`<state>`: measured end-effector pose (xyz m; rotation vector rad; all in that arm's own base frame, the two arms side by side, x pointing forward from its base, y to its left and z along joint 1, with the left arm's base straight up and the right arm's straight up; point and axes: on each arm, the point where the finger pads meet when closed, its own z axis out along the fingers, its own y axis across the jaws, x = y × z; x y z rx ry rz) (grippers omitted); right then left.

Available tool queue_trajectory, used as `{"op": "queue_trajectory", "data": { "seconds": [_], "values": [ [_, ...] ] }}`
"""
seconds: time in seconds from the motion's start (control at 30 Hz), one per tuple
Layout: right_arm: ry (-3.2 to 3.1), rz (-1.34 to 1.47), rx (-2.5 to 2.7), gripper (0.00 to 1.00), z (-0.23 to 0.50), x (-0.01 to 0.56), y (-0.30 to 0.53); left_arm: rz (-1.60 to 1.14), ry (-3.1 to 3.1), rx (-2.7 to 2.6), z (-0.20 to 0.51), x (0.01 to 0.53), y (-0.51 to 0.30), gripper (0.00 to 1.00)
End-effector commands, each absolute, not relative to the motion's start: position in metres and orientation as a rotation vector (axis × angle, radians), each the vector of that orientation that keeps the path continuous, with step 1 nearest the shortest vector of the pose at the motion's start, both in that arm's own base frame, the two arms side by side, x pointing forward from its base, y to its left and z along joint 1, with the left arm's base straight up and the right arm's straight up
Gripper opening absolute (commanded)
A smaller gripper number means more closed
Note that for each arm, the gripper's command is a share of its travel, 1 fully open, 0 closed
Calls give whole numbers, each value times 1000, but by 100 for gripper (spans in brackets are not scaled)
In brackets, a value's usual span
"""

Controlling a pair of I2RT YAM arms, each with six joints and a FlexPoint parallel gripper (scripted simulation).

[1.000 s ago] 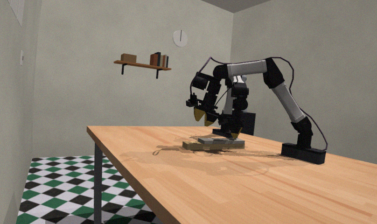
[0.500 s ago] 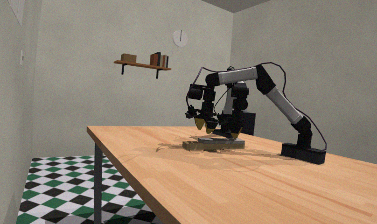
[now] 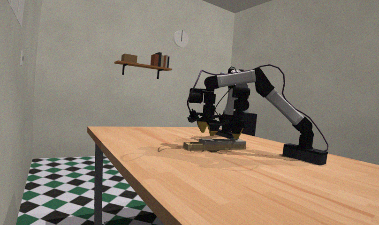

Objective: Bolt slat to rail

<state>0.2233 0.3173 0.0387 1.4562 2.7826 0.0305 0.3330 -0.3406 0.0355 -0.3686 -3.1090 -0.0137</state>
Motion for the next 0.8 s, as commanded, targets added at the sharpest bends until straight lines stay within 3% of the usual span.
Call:
{"op": "queue_trajectory", "data": {
  "seconds": [0.0, 0.77],
  "values": [
    [2781, 51, 1451, 36, 44, 225, 319, 14, -3130, -353, 50, 335, -344, 100],
    [2781, 51, 1451, 36, 44, 225, 319, 11, -3129, -364, 44, 336, -343, 100]
  ]
}}
